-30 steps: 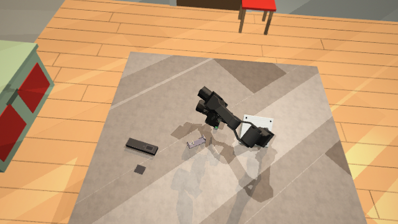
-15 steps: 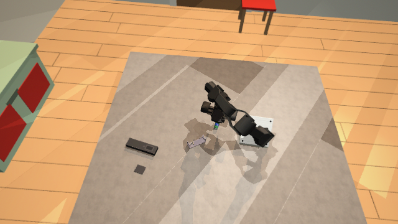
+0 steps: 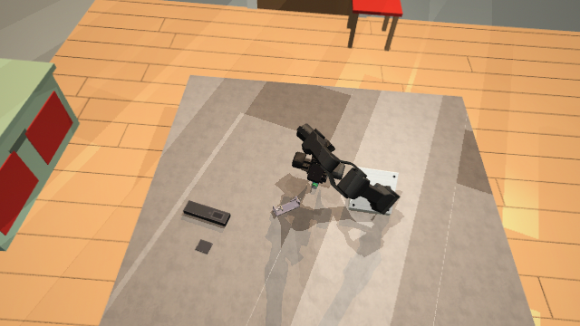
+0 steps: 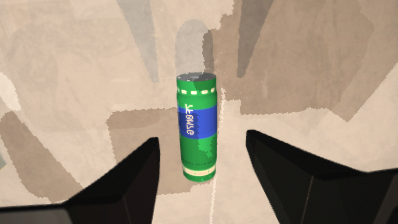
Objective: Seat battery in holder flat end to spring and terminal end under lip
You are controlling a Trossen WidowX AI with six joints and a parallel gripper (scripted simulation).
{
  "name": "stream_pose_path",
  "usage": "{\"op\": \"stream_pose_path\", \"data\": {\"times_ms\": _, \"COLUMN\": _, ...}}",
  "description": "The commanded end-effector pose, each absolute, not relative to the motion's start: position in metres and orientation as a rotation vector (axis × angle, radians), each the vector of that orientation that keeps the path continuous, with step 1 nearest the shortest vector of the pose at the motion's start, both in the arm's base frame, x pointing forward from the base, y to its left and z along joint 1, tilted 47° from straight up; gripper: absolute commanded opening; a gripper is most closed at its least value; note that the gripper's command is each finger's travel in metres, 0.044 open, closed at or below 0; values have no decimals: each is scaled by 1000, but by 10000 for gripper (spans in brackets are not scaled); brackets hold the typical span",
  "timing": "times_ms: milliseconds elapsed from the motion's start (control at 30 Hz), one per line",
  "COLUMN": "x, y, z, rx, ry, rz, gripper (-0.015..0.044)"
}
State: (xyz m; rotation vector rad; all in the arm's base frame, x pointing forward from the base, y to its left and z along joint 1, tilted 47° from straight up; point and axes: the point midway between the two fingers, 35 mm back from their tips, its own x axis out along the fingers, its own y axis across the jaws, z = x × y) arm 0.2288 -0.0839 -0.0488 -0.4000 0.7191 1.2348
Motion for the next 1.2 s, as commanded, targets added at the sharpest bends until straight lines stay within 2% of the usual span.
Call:
{"op": "stream_pose_path", "data": {"times_ms": 0, "x": 229, "y": -79, "z": -52, "rx": -392, "ry": 720, "rz": 1232, "gripper": 232}}
{"op": "stream_pose_path", "data": {"times_ms": 367, "x": 231, "y": -68, "z": -62, "rx": -391, "ry": 718, "rz": 1233, "gripper": 232}}
{"op": "stream_pose_path", "data": {"times_ms": 533, "x": 231, "y": -68, "z": -62, "rx": -391, "ry": 718, "rz": 1233, "gripper": 101}}
{"op": "stream_pose_path", "data": {"times_ms": 667, "x": 231, "y": -68, "z": -62, "rx": -391, "ry": 718, "rz": 1233, "gripper": 74}}
{"op": "stream_pose_path", "data": {"times_ms": 1167, "x": 230, "y": -104, "z": -23, "rx": -358, "ry": 750, "rz": 1212, "gripper": 70}}
